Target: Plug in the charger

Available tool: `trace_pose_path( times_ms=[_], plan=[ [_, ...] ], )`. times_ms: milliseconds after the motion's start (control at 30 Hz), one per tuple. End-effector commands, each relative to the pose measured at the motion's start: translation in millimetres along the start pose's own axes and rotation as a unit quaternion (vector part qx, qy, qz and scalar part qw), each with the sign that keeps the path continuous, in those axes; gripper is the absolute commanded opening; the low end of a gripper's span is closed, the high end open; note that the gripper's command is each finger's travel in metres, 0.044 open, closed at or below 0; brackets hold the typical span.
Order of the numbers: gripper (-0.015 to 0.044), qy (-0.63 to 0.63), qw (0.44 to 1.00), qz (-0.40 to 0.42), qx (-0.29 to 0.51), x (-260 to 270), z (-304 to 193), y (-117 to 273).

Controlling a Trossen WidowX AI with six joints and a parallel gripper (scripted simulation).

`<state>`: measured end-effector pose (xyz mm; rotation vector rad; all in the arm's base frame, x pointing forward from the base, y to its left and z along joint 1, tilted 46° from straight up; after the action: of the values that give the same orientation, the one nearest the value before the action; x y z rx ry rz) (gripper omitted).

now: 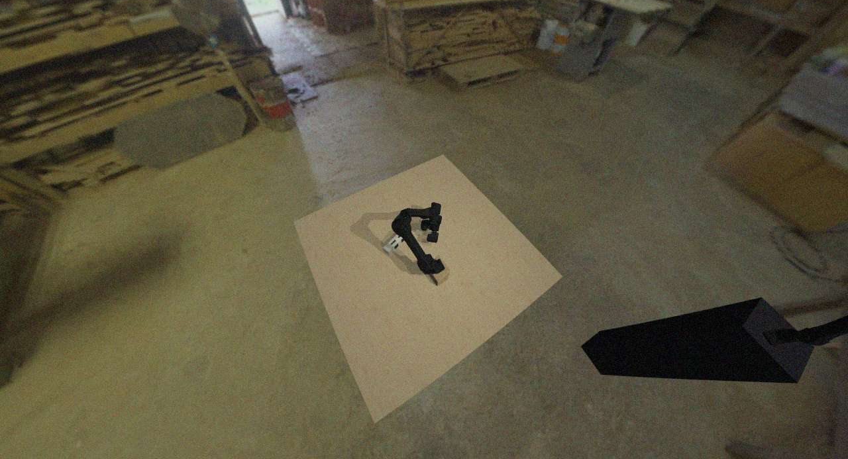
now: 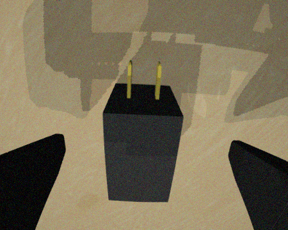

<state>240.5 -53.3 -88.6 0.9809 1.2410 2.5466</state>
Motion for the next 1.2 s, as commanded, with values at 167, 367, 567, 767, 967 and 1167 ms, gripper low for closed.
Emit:
trace_pose_path(
  times_ms=[167,367,567,767,967,1167],
  plan=[
    [0.0440,-0.004,1.000,0.007,-0.001,3,0,-16],
    [0.0387,0.000,1.000,0.003,0.000,2,0,-13],
    [0.0230,0.000,1.000,0.003,0.000,2,0,-13],
    [0.0112,0.000,1.000,0.003,0.000,2,0,-13],
    [0.0052,0.000,1.000,0.003,0.000,2,0,-12],
    [0.0000,-0.002,1.000,0.003,0.001,0,-1,8]
  ],
)
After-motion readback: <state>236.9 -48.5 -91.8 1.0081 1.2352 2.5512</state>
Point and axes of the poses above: the point midway between the two fingers, 35 mm back from their tips, its own y axis back along the fingers, its own x axis across the jaws, z = x × y, the point moved 7 cm from there along y, back along the fingers, and after that the axes turned 1 degree about -y, right-handed, at the moved point
